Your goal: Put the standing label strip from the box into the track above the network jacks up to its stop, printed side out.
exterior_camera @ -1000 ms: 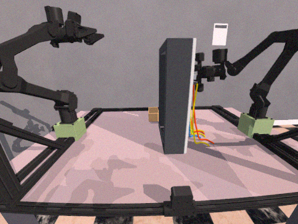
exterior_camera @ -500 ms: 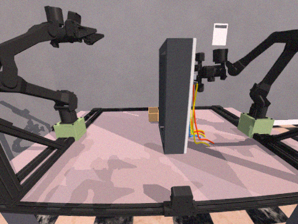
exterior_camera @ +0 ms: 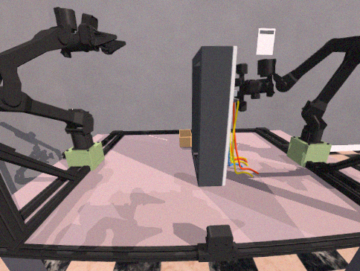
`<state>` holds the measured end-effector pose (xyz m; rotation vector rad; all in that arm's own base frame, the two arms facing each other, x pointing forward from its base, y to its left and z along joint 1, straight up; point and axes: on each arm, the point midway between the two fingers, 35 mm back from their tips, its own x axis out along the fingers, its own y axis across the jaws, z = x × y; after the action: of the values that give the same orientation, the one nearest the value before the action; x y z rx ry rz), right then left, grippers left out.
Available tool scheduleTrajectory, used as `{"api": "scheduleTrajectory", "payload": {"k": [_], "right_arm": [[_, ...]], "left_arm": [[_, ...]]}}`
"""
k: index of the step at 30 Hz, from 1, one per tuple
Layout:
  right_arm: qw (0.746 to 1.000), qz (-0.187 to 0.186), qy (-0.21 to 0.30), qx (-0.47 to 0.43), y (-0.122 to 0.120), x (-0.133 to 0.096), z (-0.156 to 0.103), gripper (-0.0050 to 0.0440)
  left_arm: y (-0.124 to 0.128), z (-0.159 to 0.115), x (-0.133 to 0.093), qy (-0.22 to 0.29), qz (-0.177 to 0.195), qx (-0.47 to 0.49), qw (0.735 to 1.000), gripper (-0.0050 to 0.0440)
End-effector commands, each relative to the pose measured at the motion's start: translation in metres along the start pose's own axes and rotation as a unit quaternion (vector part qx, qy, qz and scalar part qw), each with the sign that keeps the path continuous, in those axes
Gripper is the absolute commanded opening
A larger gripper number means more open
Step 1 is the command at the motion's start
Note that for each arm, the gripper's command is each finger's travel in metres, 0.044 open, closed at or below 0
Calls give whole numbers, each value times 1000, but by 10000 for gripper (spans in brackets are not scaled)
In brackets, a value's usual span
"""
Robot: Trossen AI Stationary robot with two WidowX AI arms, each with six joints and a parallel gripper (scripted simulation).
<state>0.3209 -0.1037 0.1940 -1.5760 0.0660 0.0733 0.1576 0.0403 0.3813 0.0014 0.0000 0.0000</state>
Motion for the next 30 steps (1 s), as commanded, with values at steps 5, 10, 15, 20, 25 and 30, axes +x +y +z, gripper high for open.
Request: {"api": "scheduleTrajectory", "payload": {"k": [5, 10, 15, 20, 25, 30], "right_arm": [[1000, -9, 1, -5, -8, 0, -1, -50], [1000, -9, 0, -5, -8, 0, -1, -50], [1000, -9, 0, -5, -8, 0, -1, 120], [1000, -9, 0, -5, -8, 0, -1, 192], [1000, -9, 0, -5, -8, 0, -1, 312], [1000, -7, 0, -4, -6, -2, 1, 432]], "left_arm": [[-1, 2, 0, -1, 0, 2, 1000, 440], [-1, 2, 0, -1, 0, 2, 1000, 440], [-1, 2, 0, -1, 0, 2, 1000, 440], [-1, 2, 0, -1, 0, 2, 1000, 440], [-1, 2, 0, -1, 0, 2, 1000, 440], [-1, 2, 0, -1, 0, 2, 1000, 440]]}}
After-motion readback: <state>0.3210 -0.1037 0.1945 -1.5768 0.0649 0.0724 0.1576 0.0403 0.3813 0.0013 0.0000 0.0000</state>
